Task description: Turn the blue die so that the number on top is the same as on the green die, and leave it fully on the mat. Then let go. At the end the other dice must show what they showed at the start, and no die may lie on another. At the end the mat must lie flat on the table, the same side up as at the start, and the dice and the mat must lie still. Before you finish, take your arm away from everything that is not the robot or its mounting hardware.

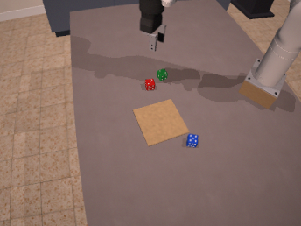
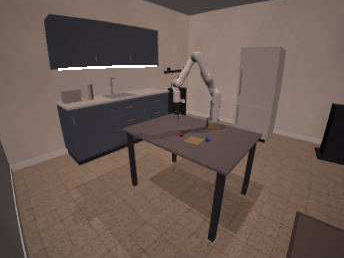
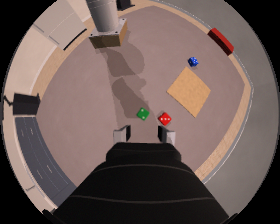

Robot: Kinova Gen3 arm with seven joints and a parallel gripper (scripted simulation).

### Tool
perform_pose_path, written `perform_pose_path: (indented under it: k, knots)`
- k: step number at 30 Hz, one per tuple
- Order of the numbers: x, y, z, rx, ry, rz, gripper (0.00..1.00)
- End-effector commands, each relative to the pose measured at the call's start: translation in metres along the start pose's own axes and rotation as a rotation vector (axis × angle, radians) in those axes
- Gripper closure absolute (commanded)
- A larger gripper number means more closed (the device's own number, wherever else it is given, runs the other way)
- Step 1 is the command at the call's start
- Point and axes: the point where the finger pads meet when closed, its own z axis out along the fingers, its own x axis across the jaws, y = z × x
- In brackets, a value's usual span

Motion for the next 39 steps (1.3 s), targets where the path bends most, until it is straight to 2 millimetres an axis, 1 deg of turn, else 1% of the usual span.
perform_pose_path:
  k: [1,5,10,12,22,26,31,39]
  knots:
    - [0.002,0.002,-0.001,-0.008,0.007,0.0,0.0]
    - [0.002,0.002,0.001,-0.008,0.007,0.0,0.0]
    - [0.002,0.002,0.018,-0.007,0.007,-0.001,0.0]
    - [0.002,0.002,0.018,-0.007,0.007,-0.001,0.0]
    - [0.004,0.003,0.079,-0.007,0.007,-0.001,0.0]
    - [0.005,0.003,0.095,-0.007,0.007,-0.001,0.0]
    - [0.005,0.003,0.1,-0.007,0.007,-0.001,0.0]
    - [0.005,0.003,0.1,-0.007,0.007,-0.001,0.0]
